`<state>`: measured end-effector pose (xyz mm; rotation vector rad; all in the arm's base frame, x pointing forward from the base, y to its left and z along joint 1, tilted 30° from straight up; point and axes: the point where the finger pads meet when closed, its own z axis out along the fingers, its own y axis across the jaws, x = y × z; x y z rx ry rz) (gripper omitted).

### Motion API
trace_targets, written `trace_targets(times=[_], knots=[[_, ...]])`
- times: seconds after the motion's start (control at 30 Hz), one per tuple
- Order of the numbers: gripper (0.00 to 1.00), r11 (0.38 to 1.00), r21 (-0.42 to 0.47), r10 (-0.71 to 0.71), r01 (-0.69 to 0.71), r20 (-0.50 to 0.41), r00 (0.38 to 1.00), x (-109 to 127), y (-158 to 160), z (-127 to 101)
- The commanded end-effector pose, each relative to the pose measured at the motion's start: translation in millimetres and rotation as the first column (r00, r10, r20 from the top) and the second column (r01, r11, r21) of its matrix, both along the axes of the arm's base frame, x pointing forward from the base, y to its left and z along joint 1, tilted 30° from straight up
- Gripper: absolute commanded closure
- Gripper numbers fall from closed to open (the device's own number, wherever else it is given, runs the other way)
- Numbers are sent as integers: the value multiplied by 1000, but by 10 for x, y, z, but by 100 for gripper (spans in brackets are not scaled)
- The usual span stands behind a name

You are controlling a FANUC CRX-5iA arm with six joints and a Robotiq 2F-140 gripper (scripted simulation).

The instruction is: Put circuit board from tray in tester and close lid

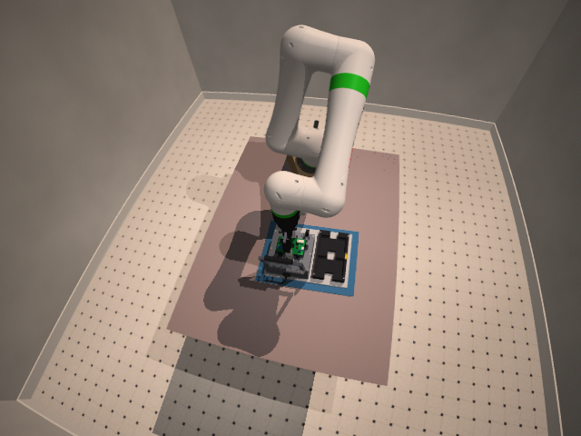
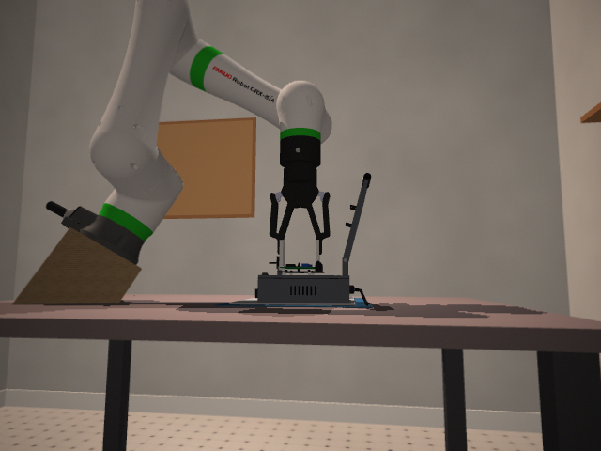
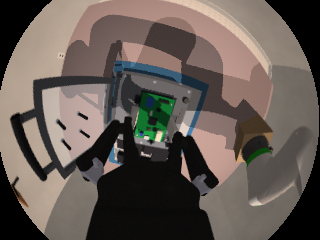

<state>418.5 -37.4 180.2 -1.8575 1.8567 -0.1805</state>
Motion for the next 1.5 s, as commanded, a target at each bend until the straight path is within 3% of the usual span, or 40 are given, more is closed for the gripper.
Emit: trace_targets(times=[0.0,0.83,0.87,1.47], knots=[[54,1000,0,0,0,0,1000,1,-1,2],[54,1000,0,0,0,0,1000,16,7,-28],[42,1000,0,0,0,0,1000,16,7,-28],[42,1000,0,0,0,0,1000,16,7,-28]])
